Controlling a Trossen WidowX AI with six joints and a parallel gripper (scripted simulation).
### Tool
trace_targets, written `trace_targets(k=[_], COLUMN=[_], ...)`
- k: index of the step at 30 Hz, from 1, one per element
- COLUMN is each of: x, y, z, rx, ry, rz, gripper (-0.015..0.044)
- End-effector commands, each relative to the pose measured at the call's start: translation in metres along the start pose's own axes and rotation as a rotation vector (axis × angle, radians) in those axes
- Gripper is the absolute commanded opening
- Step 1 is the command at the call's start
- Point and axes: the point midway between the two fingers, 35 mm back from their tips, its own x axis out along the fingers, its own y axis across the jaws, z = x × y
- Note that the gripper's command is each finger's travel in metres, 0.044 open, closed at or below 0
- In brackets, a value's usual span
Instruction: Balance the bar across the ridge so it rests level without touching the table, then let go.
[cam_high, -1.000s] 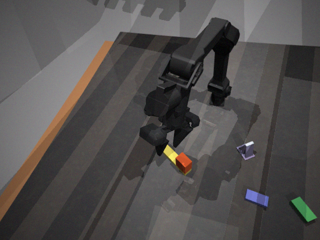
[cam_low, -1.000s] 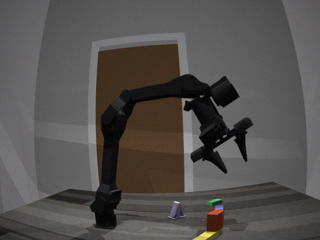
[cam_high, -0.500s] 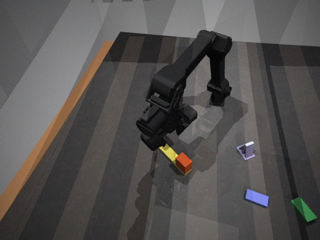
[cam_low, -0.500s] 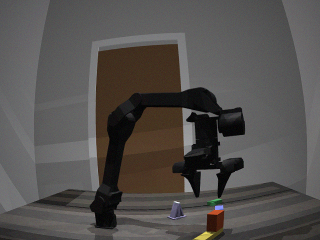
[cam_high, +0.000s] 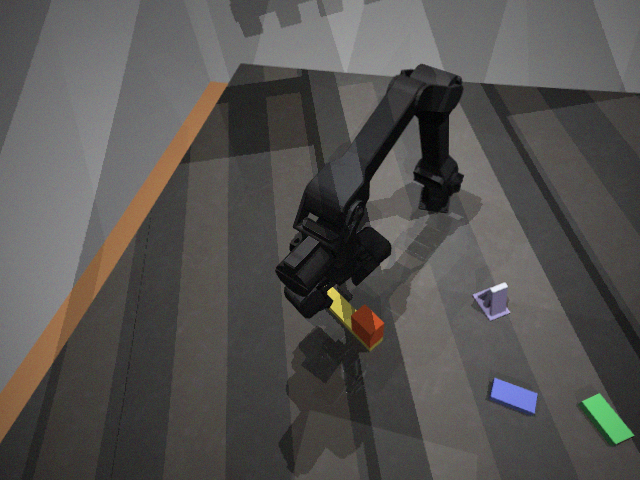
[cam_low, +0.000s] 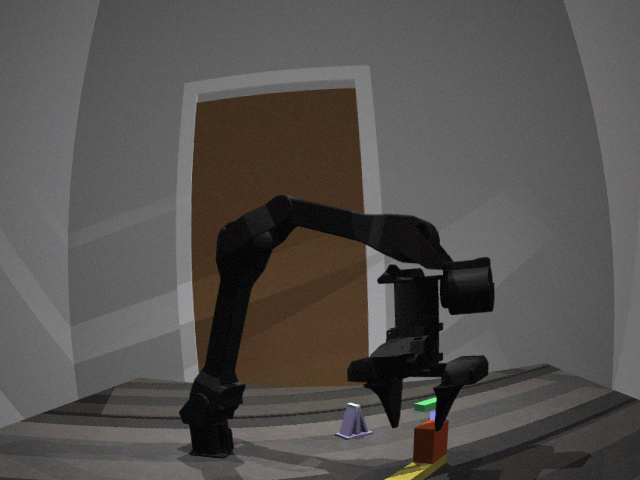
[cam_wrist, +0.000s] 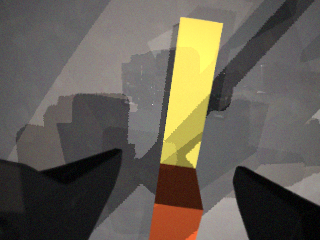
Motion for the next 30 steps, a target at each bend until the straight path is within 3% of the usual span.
trace_targets(k=[1,5,30], x=[0.032,0.053,0.08], y=[-0.003,-0.006,-0.007], z=[0.001,0.002,0.002], rx=[-0.003,-0.003,-0.003], ry=[-0.005,-0.005,-0.005], rz=[-0.008,-0.009,-0.009], gripper=[0.0315,0.0315,0.0315])
